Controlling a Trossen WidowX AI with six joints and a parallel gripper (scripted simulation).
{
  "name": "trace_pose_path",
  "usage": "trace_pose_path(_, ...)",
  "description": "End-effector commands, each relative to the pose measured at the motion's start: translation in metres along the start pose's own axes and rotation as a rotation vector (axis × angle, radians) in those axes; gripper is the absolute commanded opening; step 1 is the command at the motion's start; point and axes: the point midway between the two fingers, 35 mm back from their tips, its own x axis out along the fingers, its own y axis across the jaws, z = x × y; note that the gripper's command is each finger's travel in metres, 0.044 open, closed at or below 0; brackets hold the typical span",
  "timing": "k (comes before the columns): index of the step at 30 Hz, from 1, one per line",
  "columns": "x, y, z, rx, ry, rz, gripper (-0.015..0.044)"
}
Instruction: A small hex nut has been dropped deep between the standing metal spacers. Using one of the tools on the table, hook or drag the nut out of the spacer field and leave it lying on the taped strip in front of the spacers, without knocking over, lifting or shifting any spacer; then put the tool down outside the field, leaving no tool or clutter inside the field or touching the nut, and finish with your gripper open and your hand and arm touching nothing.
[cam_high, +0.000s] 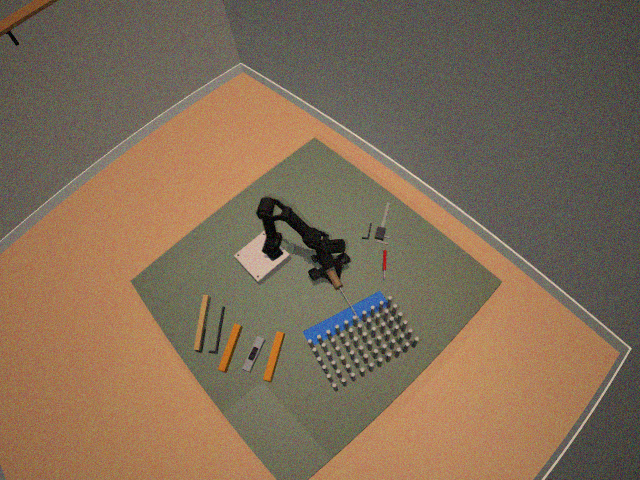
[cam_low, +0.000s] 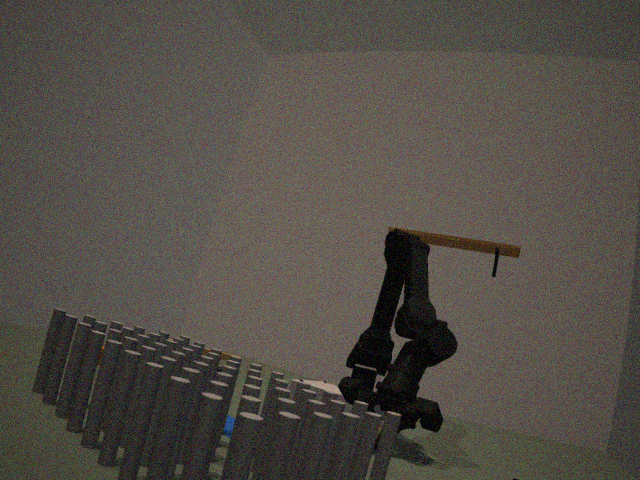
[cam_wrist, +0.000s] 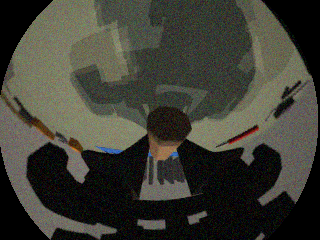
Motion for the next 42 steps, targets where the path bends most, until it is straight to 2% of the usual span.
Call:
trace_pose_path(1, -0.002, 0.001, 0.002, 0.001, 0.000, 0.001, 0.0000)
trace_pose_path(28, -0.016, -0.001, -0.014, 0.000, 0.002, -0.001, 0.0000)
trace_pose_path(42, -0.047, 0.003, 0.017, 0.003, -0.002, 0.001, 0.0000)
